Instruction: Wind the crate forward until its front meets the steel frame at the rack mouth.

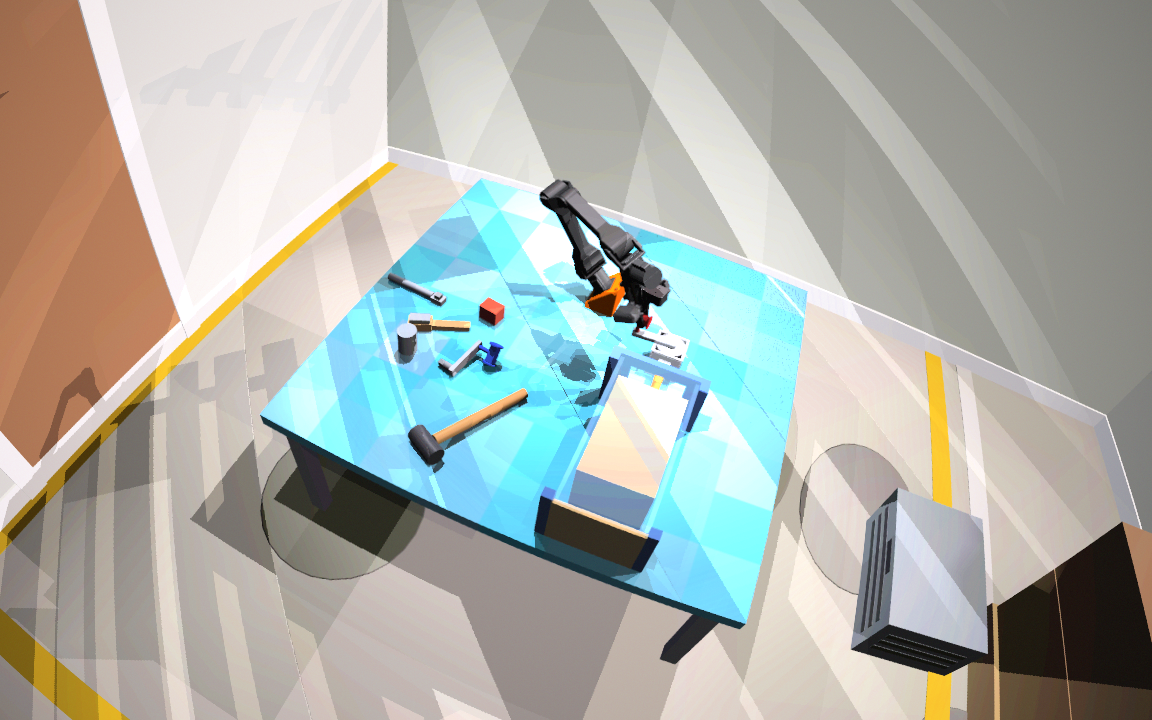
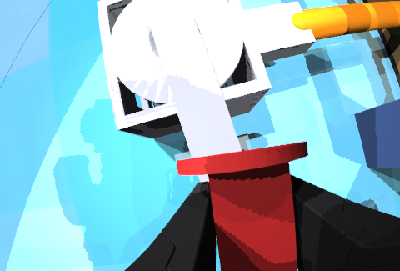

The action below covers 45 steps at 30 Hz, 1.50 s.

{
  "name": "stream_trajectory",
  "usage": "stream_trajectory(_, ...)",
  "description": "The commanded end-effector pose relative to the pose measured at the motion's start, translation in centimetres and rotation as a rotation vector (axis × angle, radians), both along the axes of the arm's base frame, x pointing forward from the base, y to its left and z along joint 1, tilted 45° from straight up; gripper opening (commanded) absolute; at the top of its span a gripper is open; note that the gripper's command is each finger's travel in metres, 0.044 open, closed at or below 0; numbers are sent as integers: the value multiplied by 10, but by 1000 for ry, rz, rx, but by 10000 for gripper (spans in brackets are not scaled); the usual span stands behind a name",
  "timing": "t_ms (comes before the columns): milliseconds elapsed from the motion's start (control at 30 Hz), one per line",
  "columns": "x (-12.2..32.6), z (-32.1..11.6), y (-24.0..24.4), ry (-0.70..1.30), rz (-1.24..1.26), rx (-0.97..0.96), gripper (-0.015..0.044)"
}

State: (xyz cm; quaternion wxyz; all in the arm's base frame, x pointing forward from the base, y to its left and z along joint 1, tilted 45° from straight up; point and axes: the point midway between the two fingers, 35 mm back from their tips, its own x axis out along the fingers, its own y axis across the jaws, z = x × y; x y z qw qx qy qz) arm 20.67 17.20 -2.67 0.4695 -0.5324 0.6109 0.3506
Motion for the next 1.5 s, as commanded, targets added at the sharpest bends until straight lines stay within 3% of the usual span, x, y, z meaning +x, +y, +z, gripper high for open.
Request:
stream_trajectory(0,17,-3,0,-35,-3,-8,0)
stream_trajectory(1467,64,-20,14,-39,-3,-6,0)
